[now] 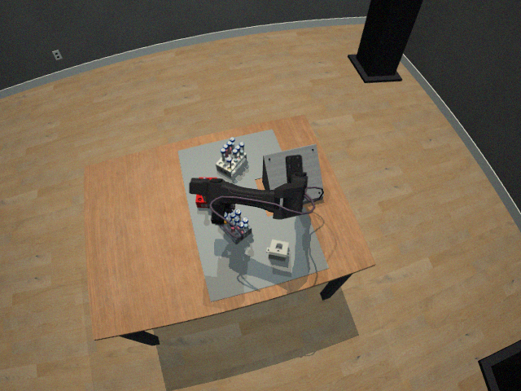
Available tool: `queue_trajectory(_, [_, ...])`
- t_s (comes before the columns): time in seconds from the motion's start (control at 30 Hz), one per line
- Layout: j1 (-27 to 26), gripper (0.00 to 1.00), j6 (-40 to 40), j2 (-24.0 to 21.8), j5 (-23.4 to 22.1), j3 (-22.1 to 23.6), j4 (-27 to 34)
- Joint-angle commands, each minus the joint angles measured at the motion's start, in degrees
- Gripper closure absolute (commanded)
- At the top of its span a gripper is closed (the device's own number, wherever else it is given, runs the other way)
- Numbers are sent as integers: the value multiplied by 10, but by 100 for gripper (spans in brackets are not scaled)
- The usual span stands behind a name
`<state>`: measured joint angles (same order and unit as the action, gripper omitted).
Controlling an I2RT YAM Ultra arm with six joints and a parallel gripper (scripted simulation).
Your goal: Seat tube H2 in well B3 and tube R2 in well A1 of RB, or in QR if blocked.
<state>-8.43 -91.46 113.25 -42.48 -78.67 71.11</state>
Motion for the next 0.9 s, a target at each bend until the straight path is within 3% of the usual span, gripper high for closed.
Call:
queue_trajectory(0.0, [-13, 70, 8, -16, -11, -10, -14])
queue_trajectory(0.13, [-11, 70, 10, -16, -12, 12, -17])
queue_trajectory(0.87, [5, 70, 23, -23, -14, 33, -39])
